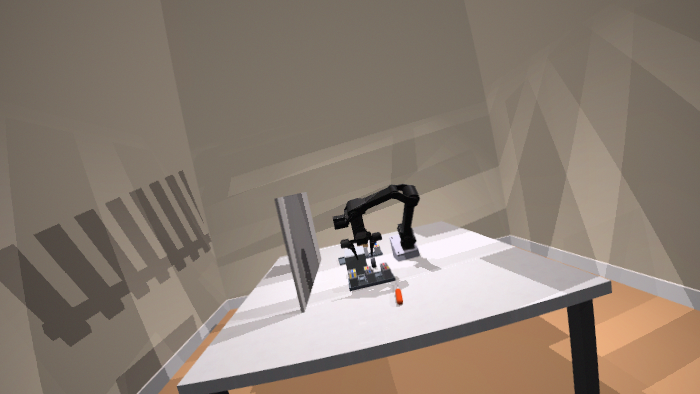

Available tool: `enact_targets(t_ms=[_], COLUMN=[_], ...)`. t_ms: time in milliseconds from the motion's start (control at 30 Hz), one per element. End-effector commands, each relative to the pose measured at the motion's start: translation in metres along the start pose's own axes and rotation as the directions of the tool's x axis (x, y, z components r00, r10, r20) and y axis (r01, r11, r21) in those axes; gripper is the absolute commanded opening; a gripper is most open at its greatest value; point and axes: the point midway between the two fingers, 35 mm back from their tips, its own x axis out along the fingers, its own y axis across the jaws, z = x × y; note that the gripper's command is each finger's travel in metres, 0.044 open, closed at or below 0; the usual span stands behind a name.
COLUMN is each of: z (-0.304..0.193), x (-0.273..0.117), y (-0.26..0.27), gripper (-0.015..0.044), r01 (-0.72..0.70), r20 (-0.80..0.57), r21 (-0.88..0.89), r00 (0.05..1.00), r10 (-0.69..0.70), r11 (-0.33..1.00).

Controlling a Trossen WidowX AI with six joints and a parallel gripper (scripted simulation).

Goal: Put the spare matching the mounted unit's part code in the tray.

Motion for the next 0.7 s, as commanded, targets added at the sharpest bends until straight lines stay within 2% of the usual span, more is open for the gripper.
enact_targets(t_ms=[0, 667], z=[0.002, 0.002], x=[0.002, 0.028], y=[0.001, -0.002], gripper=[0.03, 0.03], r01=[0.007, 0.008], r20=[0.005, 0.002], r21=[-0.003, -0.003], r00=[1.0, 1.0], r10=[-0.007, -0.008], r11=[1.0, 1.0])
